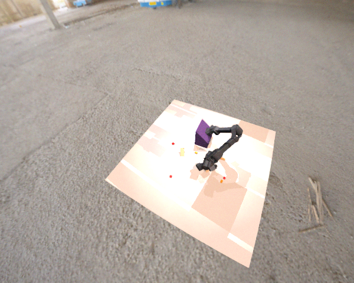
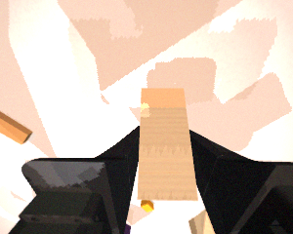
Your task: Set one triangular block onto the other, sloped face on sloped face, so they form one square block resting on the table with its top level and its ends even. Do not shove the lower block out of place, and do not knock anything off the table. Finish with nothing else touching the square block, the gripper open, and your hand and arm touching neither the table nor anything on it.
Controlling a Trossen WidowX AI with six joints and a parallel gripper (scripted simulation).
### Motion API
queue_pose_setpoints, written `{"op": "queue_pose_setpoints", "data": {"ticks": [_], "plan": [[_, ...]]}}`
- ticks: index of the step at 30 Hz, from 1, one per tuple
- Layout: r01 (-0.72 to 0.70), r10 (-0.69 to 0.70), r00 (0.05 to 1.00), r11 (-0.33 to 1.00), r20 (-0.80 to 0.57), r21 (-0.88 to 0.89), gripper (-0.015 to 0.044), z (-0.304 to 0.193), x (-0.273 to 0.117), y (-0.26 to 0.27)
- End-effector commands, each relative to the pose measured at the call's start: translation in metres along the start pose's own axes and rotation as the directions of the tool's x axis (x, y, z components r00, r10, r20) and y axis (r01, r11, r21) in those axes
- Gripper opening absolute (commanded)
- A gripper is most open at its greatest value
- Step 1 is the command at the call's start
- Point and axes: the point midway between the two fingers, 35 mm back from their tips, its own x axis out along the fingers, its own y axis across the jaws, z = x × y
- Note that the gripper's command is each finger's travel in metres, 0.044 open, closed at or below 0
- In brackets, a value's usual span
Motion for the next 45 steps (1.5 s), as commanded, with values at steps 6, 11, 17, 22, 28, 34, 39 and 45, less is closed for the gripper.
{"op": "queue_pose_setpoints", "data": {"ticks": [6,11,17,22,28,34,39,45], "plan": [[-0.003,0.003,1.0,0.974,0.004,-0.228,0.0,0.0002,0.0003,-0.0003],[-0.003,0.004,1.0,0.942,0.004,-0.335,0.0,0.0002,0.0003,-0.0003],[-0.003,0.005,1.0,0.875,0.004,-0.485,0.0,0.0003,0.0003,-0.0004],[-0.002,0.006,1.0,0.81,0.004,-0.586,0.0,0.0003,0.0004,-0.0005],[-0.002,0.007,1.0,0.732,0.004,-0.682,0.0,0.0004,0.0004,-0.0005],[-0.002,0.007,1.0,0.69,0.004,-0.724,0.0,0.0004,0.0004,-0.0006],[-0.002,0.007,1.0,0.69,0.004,-0.724,0.0,0.0004,0.0004,-0.0006],[-0.002,0.007,1.0,0.69,0.004,-0.724,0.0,0.0004,0.0004,-0.0006]]}}
